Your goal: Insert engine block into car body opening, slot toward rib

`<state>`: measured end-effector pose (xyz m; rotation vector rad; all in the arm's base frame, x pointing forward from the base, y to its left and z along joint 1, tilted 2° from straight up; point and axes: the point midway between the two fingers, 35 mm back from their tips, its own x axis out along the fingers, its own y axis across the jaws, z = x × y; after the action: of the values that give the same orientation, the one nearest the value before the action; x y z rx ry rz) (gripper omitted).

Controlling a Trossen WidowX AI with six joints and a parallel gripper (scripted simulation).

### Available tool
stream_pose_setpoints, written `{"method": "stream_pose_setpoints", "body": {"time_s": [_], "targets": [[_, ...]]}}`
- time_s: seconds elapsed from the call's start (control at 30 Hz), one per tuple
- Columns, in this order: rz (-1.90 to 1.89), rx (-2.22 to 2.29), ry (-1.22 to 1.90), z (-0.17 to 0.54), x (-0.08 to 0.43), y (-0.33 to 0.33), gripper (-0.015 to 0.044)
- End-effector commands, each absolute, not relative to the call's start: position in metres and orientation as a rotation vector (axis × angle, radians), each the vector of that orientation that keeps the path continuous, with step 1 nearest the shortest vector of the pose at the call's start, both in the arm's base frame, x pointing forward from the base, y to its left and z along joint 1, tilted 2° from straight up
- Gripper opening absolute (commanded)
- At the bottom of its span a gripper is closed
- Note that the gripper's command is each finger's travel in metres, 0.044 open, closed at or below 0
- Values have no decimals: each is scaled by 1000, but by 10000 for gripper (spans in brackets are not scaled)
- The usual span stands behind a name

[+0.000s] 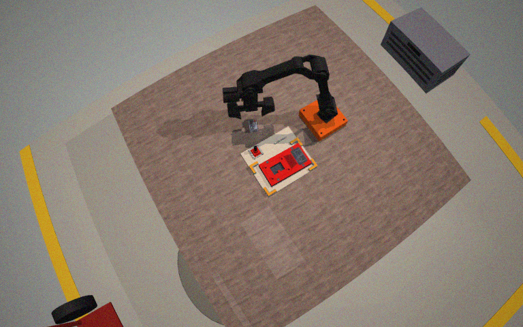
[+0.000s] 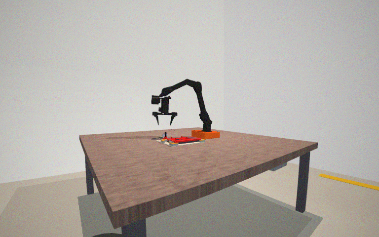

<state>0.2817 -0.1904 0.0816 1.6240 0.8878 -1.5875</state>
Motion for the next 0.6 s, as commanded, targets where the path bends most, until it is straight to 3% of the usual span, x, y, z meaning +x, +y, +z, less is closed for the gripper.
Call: {"method": "stream_pose_setpoints", "body": {"time_s": [0.0,0.57], "targets": [[-1620,1629,891,80,278,-186,440],[-1620,1629,891,29,279,-186,440]]}}
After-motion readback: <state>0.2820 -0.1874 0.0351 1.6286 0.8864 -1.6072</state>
